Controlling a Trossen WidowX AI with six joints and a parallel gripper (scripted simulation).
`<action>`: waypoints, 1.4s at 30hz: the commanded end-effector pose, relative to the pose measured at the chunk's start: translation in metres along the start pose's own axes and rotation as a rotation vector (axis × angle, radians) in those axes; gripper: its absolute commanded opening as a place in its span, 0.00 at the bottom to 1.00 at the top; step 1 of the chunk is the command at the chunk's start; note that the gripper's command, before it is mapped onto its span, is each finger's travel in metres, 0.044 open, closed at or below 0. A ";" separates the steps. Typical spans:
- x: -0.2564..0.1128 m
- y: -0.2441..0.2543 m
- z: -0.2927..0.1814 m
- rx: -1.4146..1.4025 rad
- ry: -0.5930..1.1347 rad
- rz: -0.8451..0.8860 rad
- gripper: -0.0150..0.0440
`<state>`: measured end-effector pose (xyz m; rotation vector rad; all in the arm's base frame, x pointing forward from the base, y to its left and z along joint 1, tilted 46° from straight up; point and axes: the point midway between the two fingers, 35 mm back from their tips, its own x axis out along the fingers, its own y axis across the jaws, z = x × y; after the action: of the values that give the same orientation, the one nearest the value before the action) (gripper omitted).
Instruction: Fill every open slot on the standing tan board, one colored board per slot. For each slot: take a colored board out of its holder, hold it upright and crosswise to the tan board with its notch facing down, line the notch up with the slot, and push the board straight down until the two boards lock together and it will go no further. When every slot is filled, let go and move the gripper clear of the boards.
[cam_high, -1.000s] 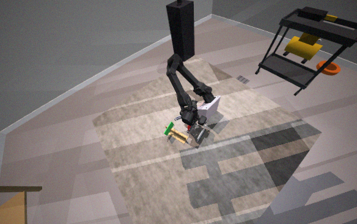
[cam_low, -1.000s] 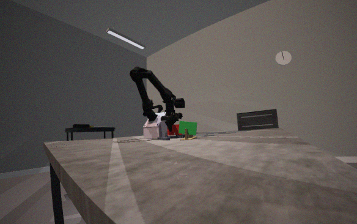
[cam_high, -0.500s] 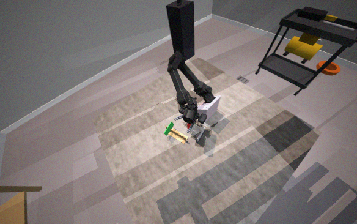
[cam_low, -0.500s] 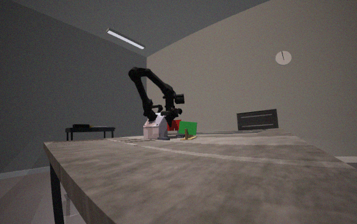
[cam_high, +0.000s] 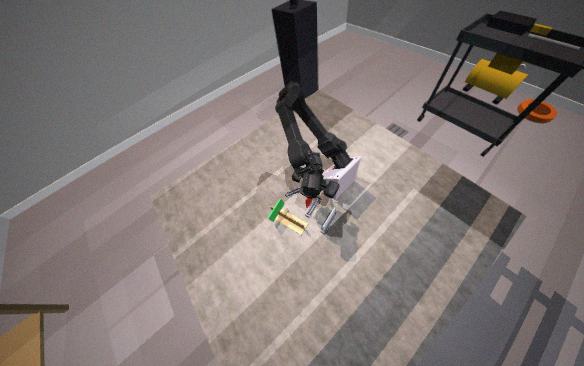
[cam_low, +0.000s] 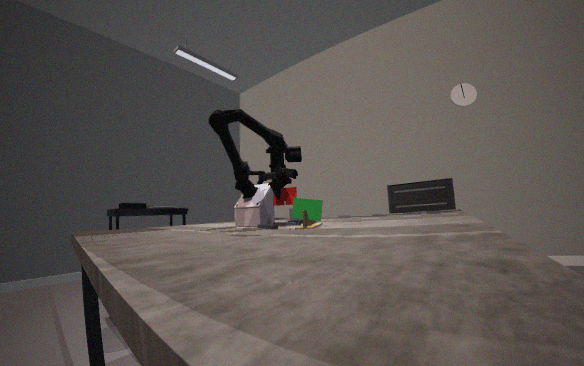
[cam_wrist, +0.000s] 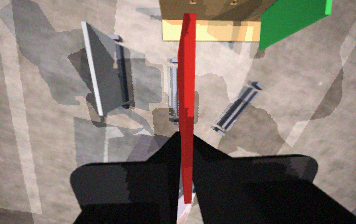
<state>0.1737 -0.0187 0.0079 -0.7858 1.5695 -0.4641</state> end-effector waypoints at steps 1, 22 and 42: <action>-0.012 0.000 0.001 0.006 -0.005 0.004 0.25; -0.027 -0.013 0.034 0.006 -0.009 0.012 0.25; -0.028 -0.039 0.078 0.010 -0.011 0.011 0.25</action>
<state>0.2503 -0.0108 0.0395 -0.7641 1.5570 -0.4576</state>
